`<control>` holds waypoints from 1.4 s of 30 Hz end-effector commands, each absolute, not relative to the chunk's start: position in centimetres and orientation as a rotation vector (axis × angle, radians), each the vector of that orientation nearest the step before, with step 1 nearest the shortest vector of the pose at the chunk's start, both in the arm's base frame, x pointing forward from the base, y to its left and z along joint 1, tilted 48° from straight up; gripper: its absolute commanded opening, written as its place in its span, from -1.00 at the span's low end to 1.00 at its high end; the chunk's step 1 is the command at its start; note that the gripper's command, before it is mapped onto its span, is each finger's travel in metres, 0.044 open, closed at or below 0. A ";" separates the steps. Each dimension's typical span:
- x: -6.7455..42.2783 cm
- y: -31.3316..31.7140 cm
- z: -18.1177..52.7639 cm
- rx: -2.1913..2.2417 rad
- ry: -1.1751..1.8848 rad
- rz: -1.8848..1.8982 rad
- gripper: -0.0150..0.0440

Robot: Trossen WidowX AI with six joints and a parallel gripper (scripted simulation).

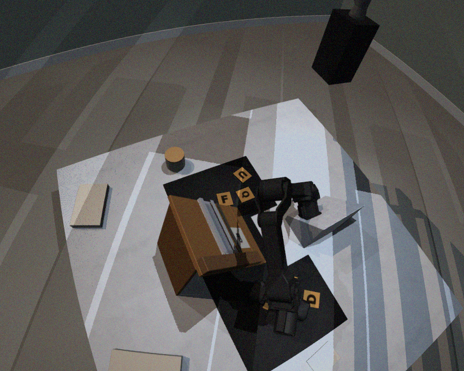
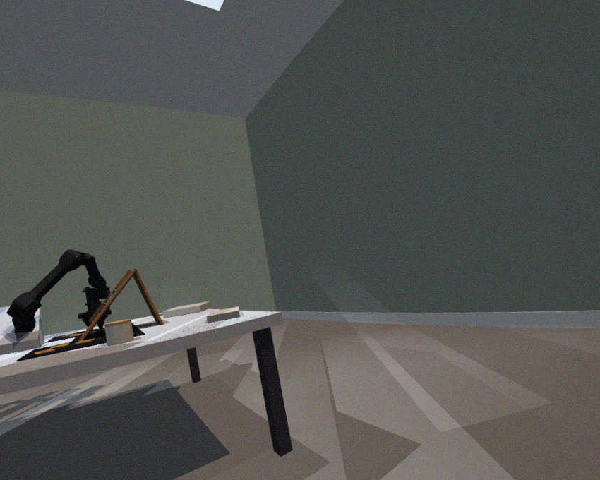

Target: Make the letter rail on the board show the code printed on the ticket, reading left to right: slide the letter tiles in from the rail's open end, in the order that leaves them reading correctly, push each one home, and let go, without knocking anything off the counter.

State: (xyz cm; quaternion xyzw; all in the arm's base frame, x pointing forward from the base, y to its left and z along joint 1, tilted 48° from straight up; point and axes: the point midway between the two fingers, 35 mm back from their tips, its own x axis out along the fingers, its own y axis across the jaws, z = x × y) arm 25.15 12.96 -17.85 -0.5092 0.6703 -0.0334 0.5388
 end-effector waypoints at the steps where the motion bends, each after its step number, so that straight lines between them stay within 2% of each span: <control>1: 25.2 12.9 -17.9 -1.219 1.591 -0.079 0.62; 15: 25.1 12.9 -17.9 -1.218 1.591 -0.078 0.30; 24: 25.0 13.5 -17.4 -1.218 1.591 -0.078 -0.49; 42: 24.9 14.3 -16.4 -1.218 1.591 -0.077 -0.49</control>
